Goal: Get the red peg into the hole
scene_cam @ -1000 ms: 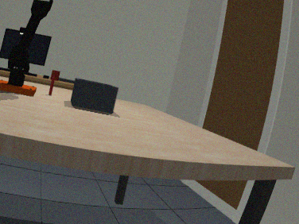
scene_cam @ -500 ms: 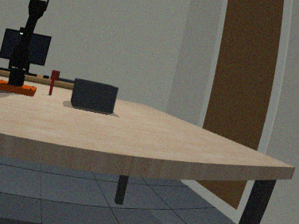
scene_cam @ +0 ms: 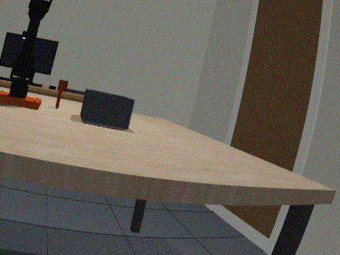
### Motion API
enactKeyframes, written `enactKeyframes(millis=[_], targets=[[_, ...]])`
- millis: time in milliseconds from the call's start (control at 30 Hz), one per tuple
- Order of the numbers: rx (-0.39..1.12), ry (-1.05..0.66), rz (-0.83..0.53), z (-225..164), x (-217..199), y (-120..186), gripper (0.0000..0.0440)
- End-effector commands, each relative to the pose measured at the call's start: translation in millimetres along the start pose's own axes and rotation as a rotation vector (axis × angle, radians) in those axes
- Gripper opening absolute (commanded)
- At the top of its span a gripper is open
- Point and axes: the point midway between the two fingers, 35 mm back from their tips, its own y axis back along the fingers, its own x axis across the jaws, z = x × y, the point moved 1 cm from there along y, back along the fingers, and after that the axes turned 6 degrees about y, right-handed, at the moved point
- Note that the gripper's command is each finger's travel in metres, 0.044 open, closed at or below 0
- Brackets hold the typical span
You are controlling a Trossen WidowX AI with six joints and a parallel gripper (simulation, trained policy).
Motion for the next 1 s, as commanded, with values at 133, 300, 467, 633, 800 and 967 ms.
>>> enactKeyframes(millis=[133, 300, 467, 633, 800, 967], targets=[[0.091, -0.003, 0.221, -25.0, 59.6, 23.5, 0.044], [0.155, -0.003, 0.383, -40.3, 100.5, 49.6, 0.044], [0.217, -0.006, 0.545, -53.0, 137.4, 83.2, 0.044], [0.278, -0.012, 0.707, -63.0, 168.8, 123.2, 0.044], [0.34, -0.02, 0.868, -70.4, 193.5, 168.6, 0.044], [0.407, -0.029, 1.026, -75.7, 210.5, 218.4, 0.044]])
